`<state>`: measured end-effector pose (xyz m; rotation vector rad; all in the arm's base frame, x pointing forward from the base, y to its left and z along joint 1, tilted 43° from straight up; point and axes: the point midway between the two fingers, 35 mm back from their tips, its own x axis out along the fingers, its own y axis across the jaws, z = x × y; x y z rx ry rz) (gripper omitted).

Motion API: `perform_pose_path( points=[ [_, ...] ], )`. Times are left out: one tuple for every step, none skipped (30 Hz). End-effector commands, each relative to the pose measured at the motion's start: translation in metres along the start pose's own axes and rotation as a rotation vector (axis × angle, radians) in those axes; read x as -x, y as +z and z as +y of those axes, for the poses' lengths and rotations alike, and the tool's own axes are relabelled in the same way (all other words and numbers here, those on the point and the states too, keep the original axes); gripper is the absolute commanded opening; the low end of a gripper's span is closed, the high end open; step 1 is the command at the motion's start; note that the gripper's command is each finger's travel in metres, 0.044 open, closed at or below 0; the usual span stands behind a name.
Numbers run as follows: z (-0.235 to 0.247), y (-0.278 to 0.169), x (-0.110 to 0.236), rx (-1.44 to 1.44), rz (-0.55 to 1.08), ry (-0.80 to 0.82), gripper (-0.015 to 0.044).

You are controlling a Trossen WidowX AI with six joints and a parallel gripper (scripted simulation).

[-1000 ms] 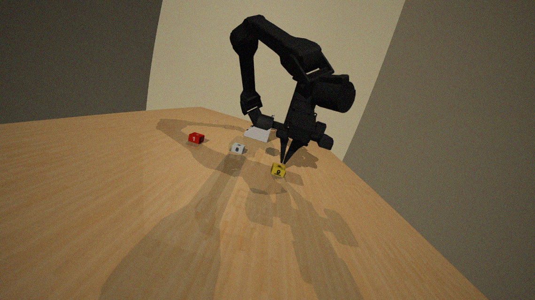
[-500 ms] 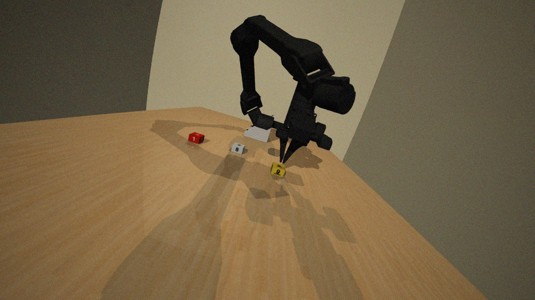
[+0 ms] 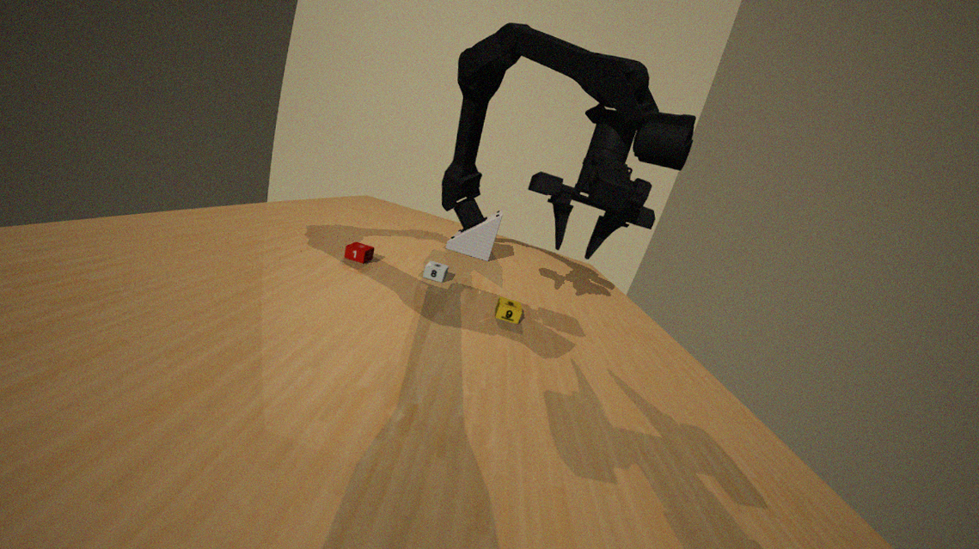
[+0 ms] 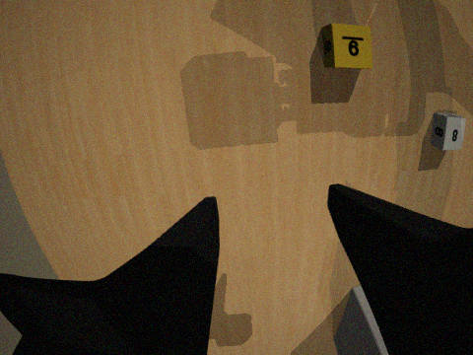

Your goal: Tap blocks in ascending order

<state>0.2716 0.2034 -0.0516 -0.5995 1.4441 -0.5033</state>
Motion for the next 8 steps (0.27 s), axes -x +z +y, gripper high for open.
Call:
perform_pose_path(
  points=[
    [0.0279,-0.0396,0.024,-0.001,0.005,-0.01,0.0335],
    [0.0286,-0.0408,0.0246,-0.001,0.005,-0.01,0.0361],
    [0.0286,-0.0408,0.0246,-0.001,0.005,-0.01,0.0387],
    [0.0286,-0.0408,0.0246,-0.001,0.005,-0.01,0.04],
    [0.0286,-0.0408,0.0246,-0.001,0.005,-0.01,0.04],
    [0.0286,-0.0408,0.0246,-0.001,0.005,-0.01,0.04],
    [0.0286,-0.0408,0.0246,-0.001,0.005,-0.01,0.04],
    [0.0286,-0.0408,0.0246,-0.001,0.005,-0.01,0.04]
  ],
)
